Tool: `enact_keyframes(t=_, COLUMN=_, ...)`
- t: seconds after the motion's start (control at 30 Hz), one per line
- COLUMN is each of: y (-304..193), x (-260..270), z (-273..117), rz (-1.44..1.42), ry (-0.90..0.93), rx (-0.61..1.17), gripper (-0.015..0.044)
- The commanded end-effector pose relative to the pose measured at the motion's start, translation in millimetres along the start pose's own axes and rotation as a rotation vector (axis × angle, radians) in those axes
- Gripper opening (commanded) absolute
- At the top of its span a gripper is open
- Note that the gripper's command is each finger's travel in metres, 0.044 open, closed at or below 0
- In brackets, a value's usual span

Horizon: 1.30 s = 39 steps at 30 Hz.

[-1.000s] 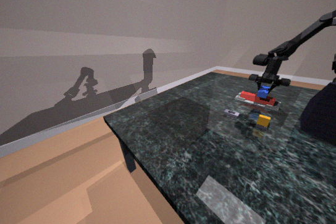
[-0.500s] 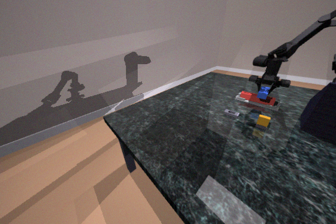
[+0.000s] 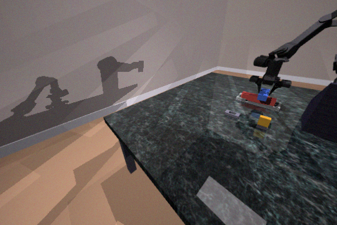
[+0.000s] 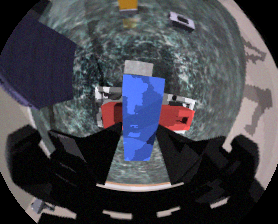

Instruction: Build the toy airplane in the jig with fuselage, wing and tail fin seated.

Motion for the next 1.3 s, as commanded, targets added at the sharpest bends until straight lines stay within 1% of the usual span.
enact_keyframes(t=0.0, y=0, x=0, z=0, rz=0.001, ry=-0.001, rx=0.000, gripper=0.0345)
enact_keyframes(t=0.1, y=0, x=0, z=0, rz=0.001, ry=-0.001, rx=0.000, gripper=0.0424)
enact_keyframes(t=0.13, y=0, x=0, z=0, rz=0.001, ry=-0.001, rx=0.000, gripper=0.0440)
enact_keyframes(t=0.4, y=0, x=-1, z=-2, rz=0.001, ry=-0.001, rx=-0.001, gripper=0.0440)
enact_keyframes(t=0.47, y=1, x=-3, z=-20, rz=0.001, ry=0.000, rx=-0.005, gripper=0.0440)
enact_keyframes(t=0.57, y=1, x=-4, z=-65, rz=-0.002, ry=0.002, rx=-0.009, gripper=0.0440)
enact_keyframes(t=0.63, y=0, x=-2, z=-83, rz=-0.004, ry=0.002, rx=-0.006, gripper=0.0440)
enact_keyframes(t=0.9, y=5, x=-3, z=-86, rz=0.011, ry=0.002, rx=-0.006, gripper=0.0440)
enact_keyframes(t=0.97, y=5, x=-3, z=-85, rz=0.134, ry=0.003, rx=-0.006, gripper=0.0440)
enact_keyframes(t=1.27, y=6, x=-4, z=-83, rz=1.003, ry=0.005, rx=-0.005, gripper=0.0440)
Point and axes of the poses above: the point midway between the two fingers, 35 mm back from their tips, its own z axis out along the fingers, its own x axis across the jaws, y = z × x, the point moved 6 cm from there along -z, back along the fingers, and after that the axes turned 7 degrees about z, right-handed, at the moved point
